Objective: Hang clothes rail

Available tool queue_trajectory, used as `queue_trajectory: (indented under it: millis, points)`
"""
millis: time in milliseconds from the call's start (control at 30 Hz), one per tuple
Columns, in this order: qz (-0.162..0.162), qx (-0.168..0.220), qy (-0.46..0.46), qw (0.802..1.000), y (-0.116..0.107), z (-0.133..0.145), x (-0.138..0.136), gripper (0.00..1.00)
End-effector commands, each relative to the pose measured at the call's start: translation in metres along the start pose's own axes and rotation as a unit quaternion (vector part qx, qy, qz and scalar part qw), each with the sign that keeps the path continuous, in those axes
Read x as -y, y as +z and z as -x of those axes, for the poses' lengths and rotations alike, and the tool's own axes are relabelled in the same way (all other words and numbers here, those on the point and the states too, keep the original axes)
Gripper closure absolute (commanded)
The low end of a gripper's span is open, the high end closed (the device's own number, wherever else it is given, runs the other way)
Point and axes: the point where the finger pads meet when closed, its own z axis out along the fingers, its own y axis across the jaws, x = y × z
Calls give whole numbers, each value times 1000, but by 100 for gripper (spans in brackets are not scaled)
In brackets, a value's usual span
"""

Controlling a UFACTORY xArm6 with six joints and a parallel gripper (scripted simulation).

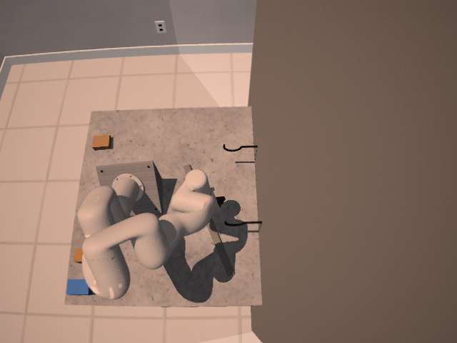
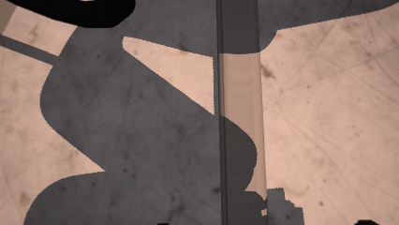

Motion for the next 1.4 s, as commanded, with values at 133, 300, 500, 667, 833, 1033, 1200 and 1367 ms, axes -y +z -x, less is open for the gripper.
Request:
queue_trajectory:
  millis: [133, 300, 500, 667, 833, 1033, 1200, 1367]
  points:
    - [-1, 0, 1, 1000, 0, 0, 1, 0]
    - [-1, 0, 1, 1000, 3, 0, 1, 0]
    - [-1, 0, 1, 1000, 6, 1, 1, 0]
    - [-1, 0, 1, 1000, 9, 1, 1, 0]
    - [-1, 0, 1, 1000, 12, 2, 1, 0]
    - [-1, 0, 1, 1000, 15, 2, 1, 0]
    - [-1, 0, 1, 1000, 18, 3, 1, 0]
    - [-1, 0, 1, 1000, 21, 4, 1, 0]
